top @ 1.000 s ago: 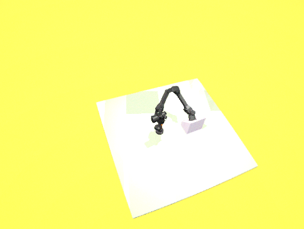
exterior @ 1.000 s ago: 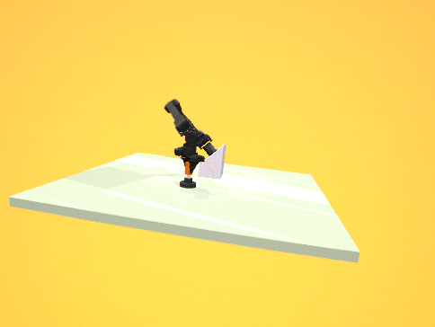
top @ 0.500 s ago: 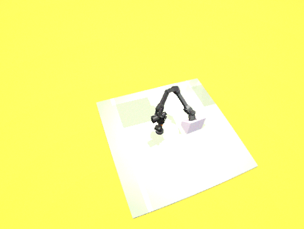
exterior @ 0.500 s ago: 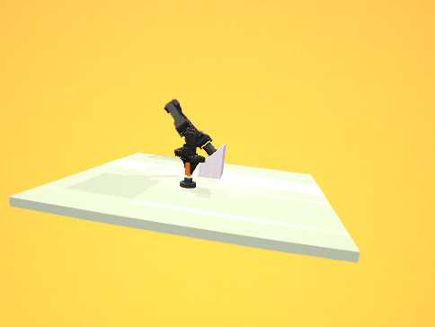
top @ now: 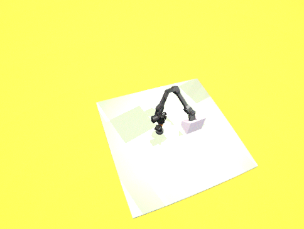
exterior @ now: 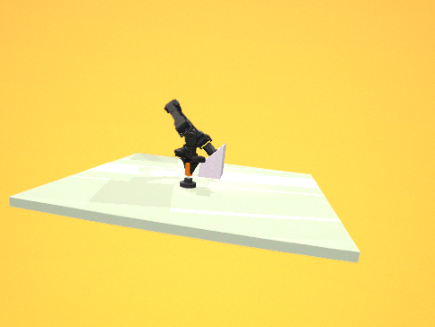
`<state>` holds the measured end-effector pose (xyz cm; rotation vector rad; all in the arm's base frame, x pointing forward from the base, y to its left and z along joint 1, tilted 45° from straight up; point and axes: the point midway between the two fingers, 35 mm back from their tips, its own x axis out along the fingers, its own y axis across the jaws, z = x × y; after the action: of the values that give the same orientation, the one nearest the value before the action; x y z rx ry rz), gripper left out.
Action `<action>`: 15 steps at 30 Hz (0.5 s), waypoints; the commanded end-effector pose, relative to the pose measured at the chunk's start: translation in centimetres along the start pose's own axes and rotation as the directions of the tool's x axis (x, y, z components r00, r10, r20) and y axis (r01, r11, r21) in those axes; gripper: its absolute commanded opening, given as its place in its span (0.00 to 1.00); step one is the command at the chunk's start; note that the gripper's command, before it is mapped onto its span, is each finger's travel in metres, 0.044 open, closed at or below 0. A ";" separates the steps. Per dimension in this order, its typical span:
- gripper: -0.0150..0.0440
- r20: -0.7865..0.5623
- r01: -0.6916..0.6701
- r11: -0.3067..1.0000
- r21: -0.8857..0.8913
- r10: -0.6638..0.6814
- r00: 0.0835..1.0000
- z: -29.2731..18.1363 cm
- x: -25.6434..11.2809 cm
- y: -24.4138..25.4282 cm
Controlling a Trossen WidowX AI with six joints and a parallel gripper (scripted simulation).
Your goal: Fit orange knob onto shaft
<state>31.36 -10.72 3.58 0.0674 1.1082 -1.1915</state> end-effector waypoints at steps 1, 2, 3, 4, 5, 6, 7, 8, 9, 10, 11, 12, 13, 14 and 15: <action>0.25 0.002 0.001 1.000 -0.006 -0.001 1.000 0.0 0.0 0.0; 0.25 0.002 0.001 1.000 -0.006 -0.001 1.000 0.0 0.0 0.0; 0.25 0.002 0.001 1.000 0.002 -0.001 1.000 0.0 0.0 0.0; 0.25 0.002 0.001 1.000 0.018 -0.001 1.000 0.0 0.0 0.0; 0.25 0.002 0.001 0.999 0.043 -0.001 1.000 0.0 0.1 0.0; 0.25 0.002 0.001 0.999 0.052 -0.001 1.000 0.0 0.1 0.0; 0.25 0.002 0.001 0.998 0.055 -0.001 1.000 0.0 0.1 0.0; 0.25 0.002 0.001 0.998 0.055 -0.001 1.000 0.0 0.1 0.0; 0.25 0.002 0.001 0.998 0.055 -0.001 1.000 0.0 0.1 0.0; 0.25 0.002 0.001 0.998 0.055 -0.001 1.000 0.0 0.1 0.0; 0.25 0.002 0.001 0.998 0.055 -0.001 1.000 0.0 0.1 0.0; 0.25 0.002 0.001 0.998 0.055 -0.001 1.000 0.0 0.1 0.0; 0.25 0.002 0.001 0.998 0.055 -0.001 1.000 0.0 0.1 0.0; 0.25 0.002 0.001 0.998 0.055 -0.001 1.000 0.0 0.1 0.0; 0.25 0.002 0.001 0.998 0.055 -0.001 1.000 0.0 0.1 0.0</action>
<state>31.38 -10.74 3.55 0.1048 1.0788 -1.2179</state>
